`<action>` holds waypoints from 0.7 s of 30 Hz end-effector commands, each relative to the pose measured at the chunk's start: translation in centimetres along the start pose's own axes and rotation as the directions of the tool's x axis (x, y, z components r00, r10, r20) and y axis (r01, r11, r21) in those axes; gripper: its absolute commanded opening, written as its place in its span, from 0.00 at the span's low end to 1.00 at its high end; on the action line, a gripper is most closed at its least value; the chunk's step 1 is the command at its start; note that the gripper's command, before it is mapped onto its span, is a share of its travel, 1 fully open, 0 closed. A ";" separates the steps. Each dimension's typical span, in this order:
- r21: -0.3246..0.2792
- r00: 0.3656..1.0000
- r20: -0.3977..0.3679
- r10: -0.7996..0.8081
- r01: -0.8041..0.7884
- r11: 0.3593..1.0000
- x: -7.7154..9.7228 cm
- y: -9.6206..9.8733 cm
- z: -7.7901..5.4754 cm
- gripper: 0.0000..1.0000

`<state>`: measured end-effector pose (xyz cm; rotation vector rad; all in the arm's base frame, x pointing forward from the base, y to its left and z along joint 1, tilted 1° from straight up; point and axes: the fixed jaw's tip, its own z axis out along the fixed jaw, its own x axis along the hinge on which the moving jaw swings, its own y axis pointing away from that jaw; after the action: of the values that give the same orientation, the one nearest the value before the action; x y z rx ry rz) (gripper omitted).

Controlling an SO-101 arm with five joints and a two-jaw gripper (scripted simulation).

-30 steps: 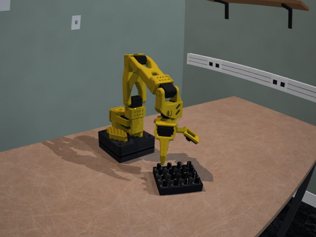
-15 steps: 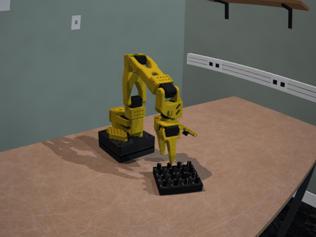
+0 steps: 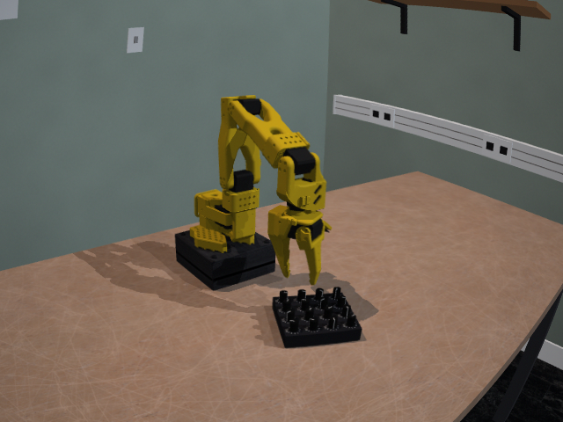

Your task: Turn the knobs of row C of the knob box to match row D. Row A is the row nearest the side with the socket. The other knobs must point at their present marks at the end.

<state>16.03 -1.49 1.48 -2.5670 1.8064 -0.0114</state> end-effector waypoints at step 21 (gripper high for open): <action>0.001 0.664 0.001 -0.747 0.747 0.664 0.4 -0.5 -0.1 0.14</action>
<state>16.42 -1.83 1.48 -3.0485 0.7588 -0.0122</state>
